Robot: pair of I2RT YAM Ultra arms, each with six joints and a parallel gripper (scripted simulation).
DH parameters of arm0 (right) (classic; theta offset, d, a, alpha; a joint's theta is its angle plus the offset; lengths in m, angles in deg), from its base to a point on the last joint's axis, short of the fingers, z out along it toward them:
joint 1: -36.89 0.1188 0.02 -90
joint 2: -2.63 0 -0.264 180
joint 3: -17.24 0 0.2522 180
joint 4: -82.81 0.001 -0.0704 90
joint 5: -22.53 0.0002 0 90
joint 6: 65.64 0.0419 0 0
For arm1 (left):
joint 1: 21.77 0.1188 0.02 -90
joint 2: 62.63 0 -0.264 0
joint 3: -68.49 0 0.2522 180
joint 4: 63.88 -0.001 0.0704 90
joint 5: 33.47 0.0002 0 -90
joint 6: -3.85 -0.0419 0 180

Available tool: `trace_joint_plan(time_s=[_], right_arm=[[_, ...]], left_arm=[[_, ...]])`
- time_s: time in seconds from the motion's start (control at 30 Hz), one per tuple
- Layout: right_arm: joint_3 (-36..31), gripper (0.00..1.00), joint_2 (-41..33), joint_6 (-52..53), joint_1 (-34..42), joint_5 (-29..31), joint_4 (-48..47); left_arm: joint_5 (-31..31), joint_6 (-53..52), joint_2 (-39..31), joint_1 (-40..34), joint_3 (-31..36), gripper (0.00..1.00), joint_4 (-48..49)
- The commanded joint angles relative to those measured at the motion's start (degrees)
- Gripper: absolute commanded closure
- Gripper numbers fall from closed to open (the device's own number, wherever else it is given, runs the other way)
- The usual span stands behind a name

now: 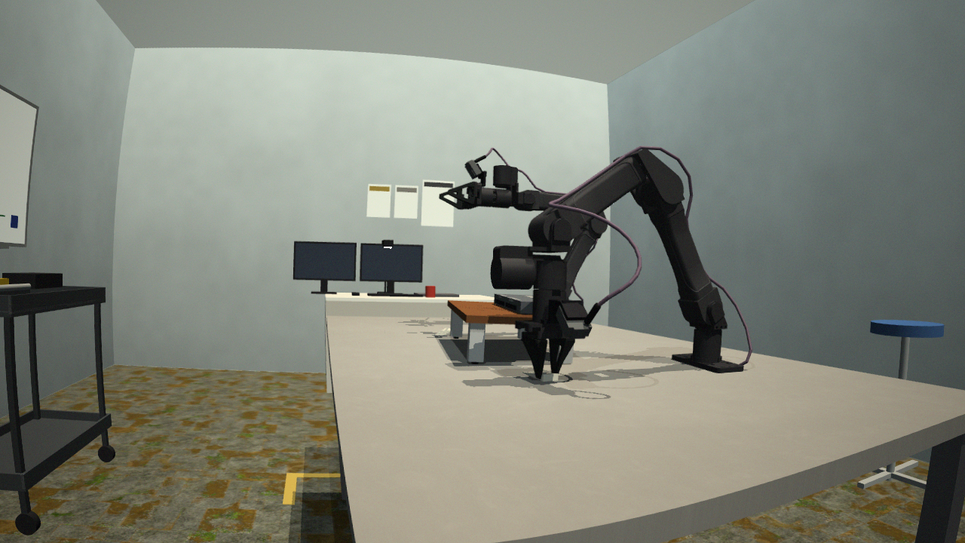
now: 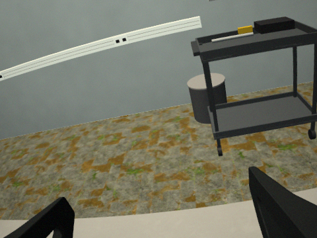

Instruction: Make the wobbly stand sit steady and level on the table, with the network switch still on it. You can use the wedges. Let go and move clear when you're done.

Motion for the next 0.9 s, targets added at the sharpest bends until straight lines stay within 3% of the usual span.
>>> trace_joint_plan(time_s=[0.0, 0.87], right_arm=[[1.1, 0.00, -1.7, 0.2, -0.2, -0.4, 0.5], [1.1, 0.00, -1.7, 0.2, -0.2, -0.4, 0.5]], left_arm=[[-1.2, -0.2, -1.2, 0.2, -1.6, 1.00, -1.3], [-1.2, -0.7, -4.4, 0.5, -7.9, 1.00, -9.7]])
